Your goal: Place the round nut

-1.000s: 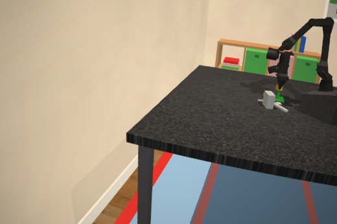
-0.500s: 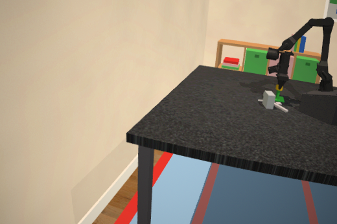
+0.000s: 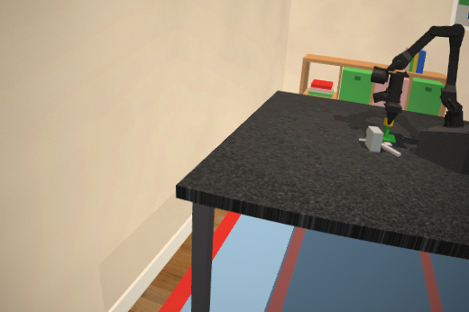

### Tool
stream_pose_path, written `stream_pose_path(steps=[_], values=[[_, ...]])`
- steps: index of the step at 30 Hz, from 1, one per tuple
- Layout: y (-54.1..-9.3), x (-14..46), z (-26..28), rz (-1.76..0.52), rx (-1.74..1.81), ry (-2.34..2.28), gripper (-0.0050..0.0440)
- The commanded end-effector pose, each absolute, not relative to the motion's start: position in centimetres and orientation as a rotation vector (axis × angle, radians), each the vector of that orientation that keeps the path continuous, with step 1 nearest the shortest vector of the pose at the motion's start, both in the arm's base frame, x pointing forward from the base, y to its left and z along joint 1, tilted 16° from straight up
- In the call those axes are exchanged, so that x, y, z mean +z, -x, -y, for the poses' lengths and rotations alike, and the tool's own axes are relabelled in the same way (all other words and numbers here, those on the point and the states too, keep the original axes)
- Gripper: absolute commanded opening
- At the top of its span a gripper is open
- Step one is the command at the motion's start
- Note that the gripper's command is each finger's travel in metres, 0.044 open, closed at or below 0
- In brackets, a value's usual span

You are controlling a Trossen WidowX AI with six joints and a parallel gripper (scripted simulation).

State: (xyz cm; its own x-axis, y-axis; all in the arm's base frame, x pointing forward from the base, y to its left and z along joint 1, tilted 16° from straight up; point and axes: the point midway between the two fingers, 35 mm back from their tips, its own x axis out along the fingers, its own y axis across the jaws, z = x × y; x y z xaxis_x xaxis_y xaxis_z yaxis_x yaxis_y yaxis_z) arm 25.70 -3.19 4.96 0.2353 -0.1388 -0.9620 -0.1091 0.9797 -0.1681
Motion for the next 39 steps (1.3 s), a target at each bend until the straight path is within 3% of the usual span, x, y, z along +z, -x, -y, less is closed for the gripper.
stream_pose_path(steps=[1, 39], values=[[-25.72, 4.88, 3.19, -1.337, -0.016, 0.221, 0.0], [-25.99, 4.03, 3.31, -1.337, -0.016, 0.221, 0.0]])
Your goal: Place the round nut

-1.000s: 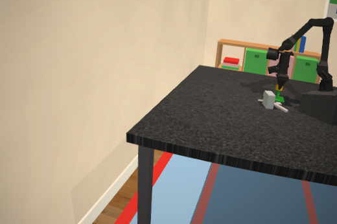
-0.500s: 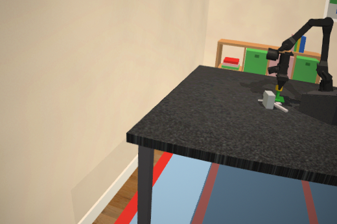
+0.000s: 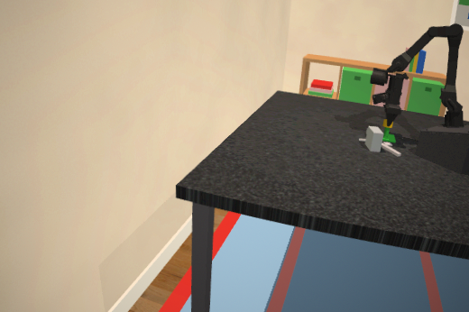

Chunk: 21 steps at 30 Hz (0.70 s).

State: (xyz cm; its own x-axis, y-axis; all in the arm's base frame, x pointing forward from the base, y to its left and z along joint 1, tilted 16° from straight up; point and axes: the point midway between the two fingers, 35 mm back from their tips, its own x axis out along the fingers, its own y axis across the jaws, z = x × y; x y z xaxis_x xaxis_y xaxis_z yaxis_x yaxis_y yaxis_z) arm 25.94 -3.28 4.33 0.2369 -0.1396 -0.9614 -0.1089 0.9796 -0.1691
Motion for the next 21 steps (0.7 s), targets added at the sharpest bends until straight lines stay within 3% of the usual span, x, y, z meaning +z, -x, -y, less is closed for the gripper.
stream_pose_path(steps=[1, 21], values=[[-26.0, 4.0, 3.3, -1.337, -0.016, 0.221, 0.0], [-26.4, 2.8, 3.5, -1.337, -0.016, 0.221, 0.0]])
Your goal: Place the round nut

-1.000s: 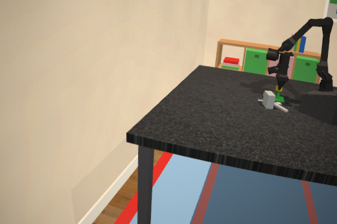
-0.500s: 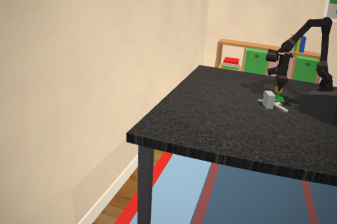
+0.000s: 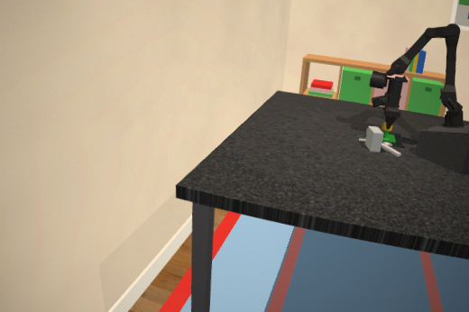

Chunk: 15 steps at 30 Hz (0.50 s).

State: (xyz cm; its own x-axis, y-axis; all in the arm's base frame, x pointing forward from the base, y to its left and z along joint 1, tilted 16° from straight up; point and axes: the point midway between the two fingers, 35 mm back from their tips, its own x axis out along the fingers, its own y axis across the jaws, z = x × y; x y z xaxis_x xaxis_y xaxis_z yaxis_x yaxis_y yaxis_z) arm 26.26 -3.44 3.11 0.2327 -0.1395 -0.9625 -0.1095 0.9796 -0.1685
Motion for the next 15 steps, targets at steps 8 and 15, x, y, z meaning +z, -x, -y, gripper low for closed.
stream_pose_path(steps=[8, 15], values=[[-26.48, 2.46, 3.54, -1.337, -0.016, 0.221, 0.0], [-26.6, 2.02, 3.61, -1.337, -0.016, 0.221, 0.0]])
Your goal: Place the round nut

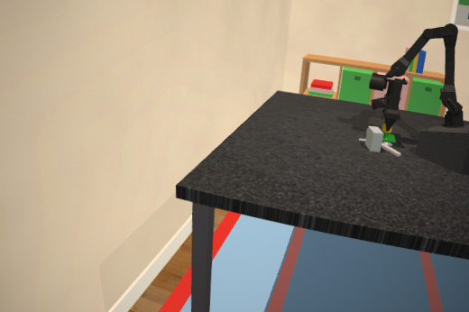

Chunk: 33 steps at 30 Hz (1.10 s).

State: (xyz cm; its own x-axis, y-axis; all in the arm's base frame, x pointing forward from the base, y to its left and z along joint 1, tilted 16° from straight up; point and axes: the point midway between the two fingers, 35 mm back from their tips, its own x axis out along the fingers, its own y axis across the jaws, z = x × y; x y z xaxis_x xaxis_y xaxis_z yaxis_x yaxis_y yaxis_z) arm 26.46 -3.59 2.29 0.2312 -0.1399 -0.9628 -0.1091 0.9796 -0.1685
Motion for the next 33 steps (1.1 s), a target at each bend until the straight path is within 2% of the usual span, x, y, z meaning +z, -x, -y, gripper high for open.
stream_pose_path(steps=[1, 33], values=[[-26.6, 2.0, 3.6, -1.337, -0.016, 0.221, 0.0], [-27.0, 0.2, 3.9, -1.337, -0.016, 0.221, 0.0]])
